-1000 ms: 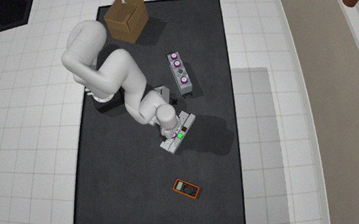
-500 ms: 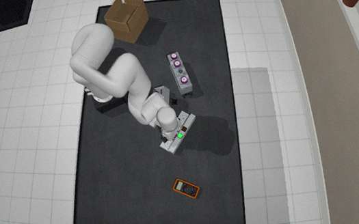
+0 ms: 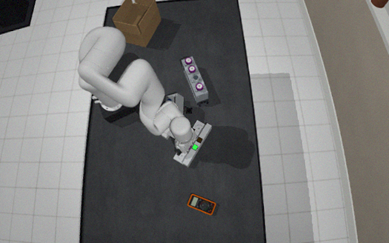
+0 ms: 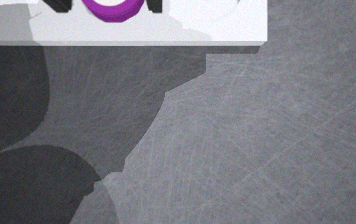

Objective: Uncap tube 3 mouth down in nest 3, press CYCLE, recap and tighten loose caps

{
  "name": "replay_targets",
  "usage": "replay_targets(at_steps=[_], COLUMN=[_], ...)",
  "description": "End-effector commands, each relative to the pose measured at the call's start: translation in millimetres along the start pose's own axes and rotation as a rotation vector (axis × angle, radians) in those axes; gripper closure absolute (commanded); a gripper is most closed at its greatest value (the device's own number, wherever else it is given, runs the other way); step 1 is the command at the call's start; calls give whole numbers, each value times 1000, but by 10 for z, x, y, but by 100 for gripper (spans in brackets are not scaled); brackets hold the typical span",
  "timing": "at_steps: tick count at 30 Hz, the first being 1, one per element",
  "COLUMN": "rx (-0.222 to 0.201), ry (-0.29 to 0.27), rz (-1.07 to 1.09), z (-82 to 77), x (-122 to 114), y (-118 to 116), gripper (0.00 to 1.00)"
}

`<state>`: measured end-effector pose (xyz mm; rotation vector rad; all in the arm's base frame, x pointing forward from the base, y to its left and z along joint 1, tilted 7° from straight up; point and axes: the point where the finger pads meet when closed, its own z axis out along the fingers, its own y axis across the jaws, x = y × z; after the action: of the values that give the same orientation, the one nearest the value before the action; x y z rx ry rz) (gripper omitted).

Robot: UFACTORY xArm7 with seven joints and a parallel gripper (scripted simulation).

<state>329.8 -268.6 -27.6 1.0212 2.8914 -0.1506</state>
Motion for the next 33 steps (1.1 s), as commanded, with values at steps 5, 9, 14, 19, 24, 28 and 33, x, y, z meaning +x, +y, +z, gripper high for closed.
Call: replay_targets(at_steps=[5,9,14,19,24,28,33], rx=[-1,-1,-1,-1,-1,-1,-1], ry=[-3,-3,-3,-3,-4,-4,-4], rz=[0,0,0,0,0,0,0], z=[1,2,2,2,-248,-448,-698], x=[-14,-14,-14,-14,-14,-15,-15], y=[1,1,1,1,1,1,1], gripper=[100,100,100,100,100,100,100])
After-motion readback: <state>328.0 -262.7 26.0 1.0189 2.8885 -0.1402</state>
